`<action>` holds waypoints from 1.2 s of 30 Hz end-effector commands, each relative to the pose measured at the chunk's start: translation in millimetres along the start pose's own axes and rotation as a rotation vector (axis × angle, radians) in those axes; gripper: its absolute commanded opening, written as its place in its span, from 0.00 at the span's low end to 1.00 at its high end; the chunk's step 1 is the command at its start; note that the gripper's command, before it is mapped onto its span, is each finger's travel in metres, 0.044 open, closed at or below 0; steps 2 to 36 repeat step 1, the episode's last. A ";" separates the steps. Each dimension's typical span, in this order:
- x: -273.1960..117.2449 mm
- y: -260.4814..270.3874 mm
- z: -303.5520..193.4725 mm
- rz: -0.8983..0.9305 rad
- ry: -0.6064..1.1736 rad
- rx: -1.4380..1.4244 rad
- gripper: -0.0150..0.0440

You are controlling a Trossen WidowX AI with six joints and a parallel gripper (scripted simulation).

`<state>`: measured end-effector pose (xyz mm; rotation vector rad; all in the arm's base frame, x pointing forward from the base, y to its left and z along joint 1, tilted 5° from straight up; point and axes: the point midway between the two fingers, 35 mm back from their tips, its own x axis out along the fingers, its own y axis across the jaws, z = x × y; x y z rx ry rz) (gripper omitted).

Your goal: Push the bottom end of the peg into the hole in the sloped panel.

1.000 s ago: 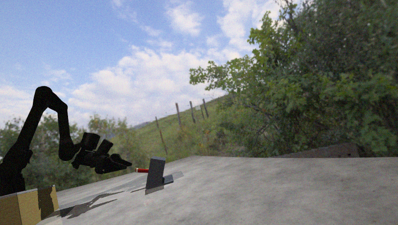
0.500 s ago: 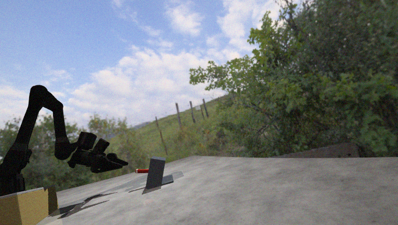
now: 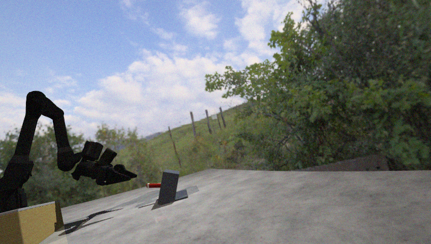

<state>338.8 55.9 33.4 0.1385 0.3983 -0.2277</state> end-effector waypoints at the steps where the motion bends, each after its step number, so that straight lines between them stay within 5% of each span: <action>1: -2.6 -0.3 2.8 -0.002 -0.003 0.006 1.00; 36: -2.6 -0.3 2.8 -0.002 -0.003 0.006 1.00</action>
